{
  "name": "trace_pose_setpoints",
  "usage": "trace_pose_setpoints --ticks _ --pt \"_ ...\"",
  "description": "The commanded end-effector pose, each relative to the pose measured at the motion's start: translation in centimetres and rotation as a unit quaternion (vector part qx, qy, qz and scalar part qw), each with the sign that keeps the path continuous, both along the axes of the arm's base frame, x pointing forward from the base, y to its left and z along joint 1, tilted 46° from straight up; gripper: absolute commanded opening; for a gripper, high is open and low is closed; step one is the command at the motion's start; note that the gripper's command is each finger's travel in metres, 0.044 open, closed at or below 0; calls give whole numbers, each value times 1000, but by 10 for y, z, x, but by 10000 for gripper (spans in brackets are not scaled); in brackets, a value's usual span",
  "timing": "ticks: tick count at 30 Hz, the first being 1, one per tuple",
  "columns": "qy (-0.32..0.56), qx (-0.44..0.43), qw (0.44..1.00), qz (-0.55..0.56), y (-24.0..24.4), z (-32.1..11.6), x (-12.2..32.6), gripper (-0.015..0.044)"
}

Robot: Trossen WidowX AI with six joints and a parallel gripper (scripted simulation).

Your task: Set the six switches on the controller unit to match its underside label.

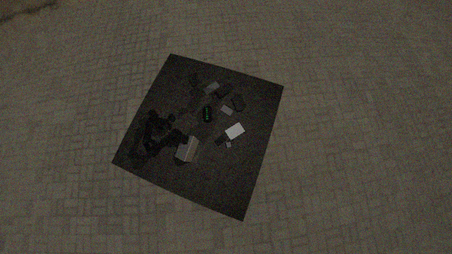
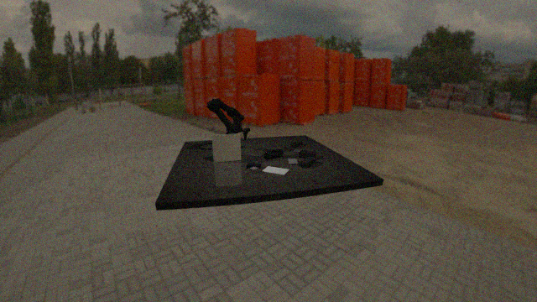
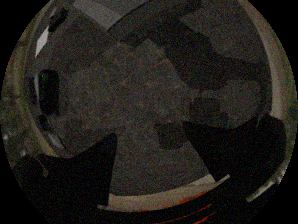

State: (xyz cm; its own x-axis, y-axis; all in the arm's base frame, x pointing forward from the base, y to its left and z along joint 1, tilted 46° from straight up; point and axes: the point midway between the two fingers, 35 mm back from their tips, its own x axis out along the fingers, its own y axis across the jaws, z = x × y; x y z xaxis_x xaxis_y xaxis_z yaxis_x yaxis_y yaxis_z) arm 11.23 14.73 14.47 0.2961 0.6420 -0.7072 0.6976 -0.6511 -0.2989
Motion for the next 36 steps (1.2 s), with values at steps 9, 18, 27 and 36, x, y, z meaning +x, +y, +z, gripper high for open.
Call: trace_pose_setpoints --ticks 9,18,27,36 --pt "80 1 994 -71 0 4 18 164" --pt "242 11 944 -223 -3 8 62 0" --pt "392 30 838 -377 -18 2 114 0" --pt "519 56 681 -513 -48 -20 167 0"
